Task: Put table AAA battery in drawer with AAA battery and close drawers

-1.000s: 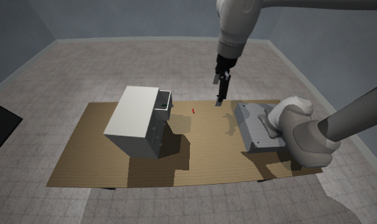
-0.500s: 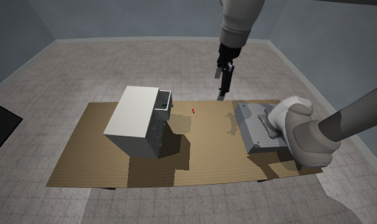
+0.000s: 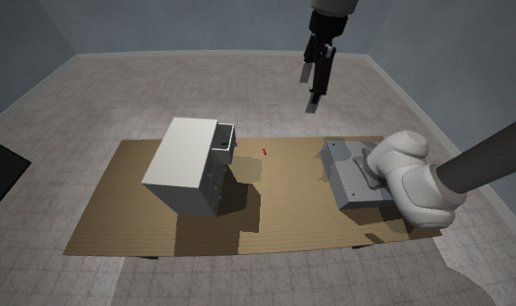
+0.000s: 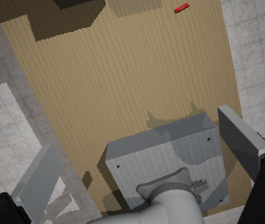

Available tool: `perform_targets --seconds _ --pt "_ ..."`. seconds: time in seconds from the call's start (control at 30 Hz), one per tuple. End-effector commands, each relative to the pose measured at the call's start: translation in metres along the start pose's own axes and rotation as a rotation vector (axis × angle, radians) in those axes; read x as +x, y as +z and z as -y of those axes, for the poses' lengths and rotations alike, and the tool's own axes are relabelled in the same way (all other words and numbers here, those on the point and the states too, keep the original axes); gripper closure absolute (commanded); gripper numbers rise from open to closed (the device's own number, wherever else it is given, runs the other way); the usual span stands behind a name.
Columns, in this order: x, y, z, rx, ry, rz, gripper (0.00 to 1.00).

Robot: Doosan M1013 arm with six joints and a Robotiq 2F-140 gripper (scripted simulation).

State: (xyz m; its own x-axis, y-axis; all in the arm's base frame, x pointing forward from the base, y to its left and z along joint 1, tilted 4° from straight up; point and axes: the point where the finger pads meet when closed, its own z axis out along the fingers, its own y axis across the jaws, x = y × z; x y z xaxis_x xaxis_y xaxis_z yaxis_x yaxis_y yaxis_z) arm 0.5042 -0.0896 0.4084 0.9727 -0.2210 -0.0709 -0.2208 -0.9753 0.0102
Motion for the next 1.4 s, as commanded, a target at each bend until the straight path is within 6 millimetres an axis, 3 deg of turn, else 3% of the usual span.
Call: perform_targets --seconds 0.0,0.1,0.17,0.23,0.27,0.33,0.37,0.43,0.47,0.6,1.37 --pt "0.000 -0.005 0.000 0.000 0.000 0.001 0.00" --pt "0.012 -0.006 -0.001 0.000 0.000 0.001 0.00" --pt "0.059 -0.009 -0.005 0.000 0.000 0.001 0.00" --pt "0.059 -0.009 -0.005 0.000 0.000 0.001 0.00" --pt "0.090 -0.009 -0.007 0.000 0.000 0.001 0.00" --pt "0.090 -0.009 -0.007 0.000 0.000 0.001 0.00" --pt "0.118 -0.007 -0.010 0.000 0.000 0.001 0.00" --pt "0.118 -0.007 -0.010 0.000 0.000 0.001 0.00" --pt "0.138 -0.005 -0.012 0.000 0.000 0.001 0.00" --pt "0.149 -0.004 -0.013 0.000 0.000 0.001 0.00" --pt "0.151 -0.002 -0.013 0.003 -0.044 -0.003 0.00"
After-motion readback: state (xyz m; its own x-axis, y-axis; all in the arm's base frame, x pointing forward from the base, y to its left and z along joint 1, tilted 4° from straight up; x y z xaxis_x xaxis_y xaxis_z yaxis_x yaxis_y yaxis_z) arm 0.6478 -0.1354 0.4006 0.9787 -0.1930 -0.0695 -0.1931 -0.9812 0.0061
